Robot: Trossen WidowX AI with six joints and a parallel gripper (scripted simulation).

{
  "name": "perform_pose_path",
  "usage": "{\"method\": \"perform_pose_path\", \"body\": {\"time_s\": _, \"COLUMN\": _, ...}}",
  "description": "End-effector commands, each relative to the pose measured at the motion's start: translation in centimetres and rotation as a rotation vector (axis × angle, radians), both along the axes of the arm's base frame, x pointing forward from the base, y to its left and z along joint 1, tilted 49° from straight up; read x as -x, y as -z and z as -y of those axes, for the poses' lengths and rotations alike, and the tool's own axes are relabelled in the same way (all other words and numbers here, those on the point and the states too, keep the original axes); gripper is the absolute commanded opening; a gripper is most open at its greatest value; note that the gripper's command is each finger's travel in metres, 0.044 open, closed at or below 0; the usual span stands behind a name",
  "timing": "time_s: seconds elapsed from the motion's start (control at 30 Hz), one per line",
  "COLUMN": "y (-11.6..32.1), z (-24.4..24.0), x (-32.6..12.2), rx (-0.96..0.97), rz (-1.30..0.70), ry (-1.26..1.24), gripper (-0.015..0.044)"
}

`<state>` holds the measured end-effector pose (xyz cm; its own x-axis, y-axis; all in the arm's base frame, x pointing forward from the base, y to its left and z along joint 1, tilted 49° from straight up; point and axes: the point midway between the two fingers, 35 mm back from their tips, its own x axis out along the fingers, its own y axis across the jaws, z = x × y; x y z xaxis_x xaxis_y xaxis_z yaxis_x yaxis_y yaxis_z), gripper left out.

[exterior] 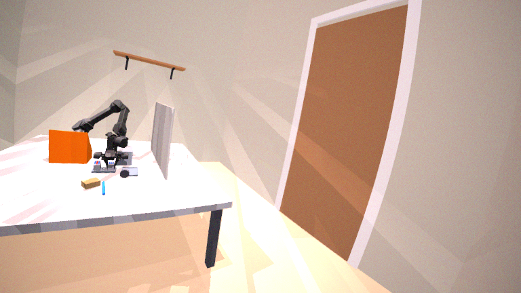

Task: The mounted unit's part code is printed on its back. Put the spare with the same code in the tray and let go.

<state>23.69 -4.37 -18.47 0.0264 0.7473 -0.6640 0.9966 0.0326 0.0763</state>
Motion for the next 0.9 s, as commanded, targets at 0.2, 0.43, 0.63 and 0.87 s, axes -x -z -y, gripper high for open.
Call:
{"method": "perform_pose_path", "body": {"time_s": 0.2, "y": 0.0, "z": 0.0, "x": 0.0, "rx": 0.001, "rz": 0.001, "ry": 0.000, "gripper": 0.0000}}
{"method": "perform_pose_path", "body": {"time_s": 0.43, "y": -2.7, "z": 3.4, "x": -0.1, "rx": 0.004, "rz": -0.002, "ry": 0.005, "gripper": 0.0000}}
{"method": "perform_pose_path", "body": {"time_s": 0.63, "y": -5.2, "z": 6.1, "x": 0.3, "rx": 0.001, "rz": -0.004, "ry": 0.007, "gripper": 0.0000}}
{"method": "perform_pose_path", "body": {"time_s": 0.87, "y": -5.4, "z": 6.5, "x": 0.2, "rx": -0.001, "rz": -0.007, "ry": 0.014, "gripper": 0.0000}}
